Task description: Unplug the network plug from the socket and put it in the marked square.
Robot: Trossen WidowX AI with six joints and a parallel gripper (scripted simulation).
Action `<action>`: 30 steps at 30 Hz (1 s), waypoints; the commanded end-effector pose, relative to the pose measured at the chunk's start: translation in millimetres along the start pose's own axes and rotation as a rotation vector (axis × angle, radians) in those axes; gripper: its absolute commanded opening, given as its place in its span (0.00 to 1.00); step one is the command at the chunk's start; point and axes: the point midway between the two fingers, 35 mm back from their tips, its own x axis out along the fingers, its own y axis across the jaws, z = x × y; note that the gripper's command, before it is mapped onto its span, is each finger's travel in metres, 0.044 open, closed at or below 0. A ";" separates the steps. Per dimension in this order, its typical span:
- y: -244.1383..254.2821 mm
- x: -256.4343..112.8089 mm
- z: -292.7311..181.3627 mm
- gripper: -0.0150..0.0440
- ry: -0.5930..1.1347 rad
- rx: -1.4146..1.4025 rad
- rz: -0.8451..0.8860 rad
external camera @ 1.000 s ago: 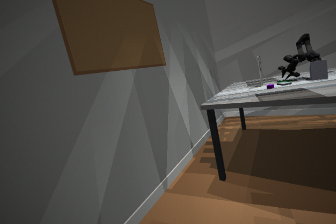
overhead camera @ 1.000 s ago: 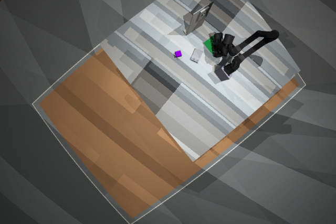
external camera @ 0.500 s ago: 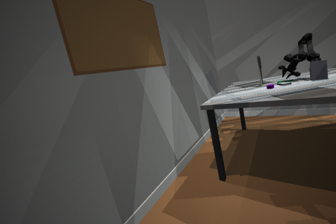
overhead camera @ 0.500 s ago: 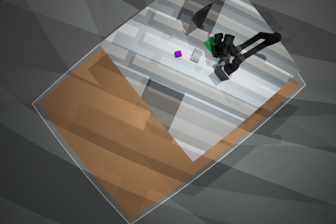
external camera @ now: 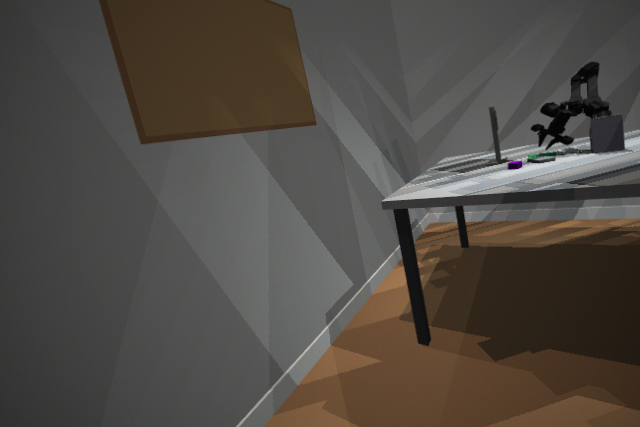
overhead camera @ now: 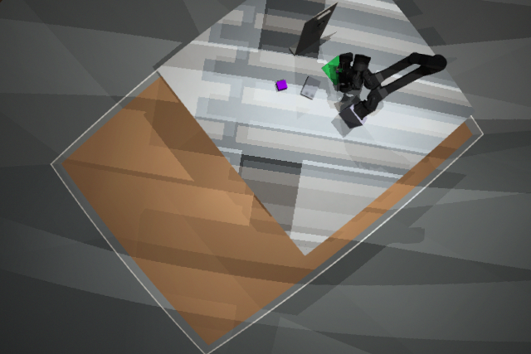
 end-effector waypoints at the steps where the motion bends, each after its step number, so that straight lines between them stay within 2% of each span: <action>1: 3.0 -1.5 -0.7 0.52 -0.001 0.013 0.001; 30: 11.5 -12.9 -11.0 0.52 0.015 0.020 -0.025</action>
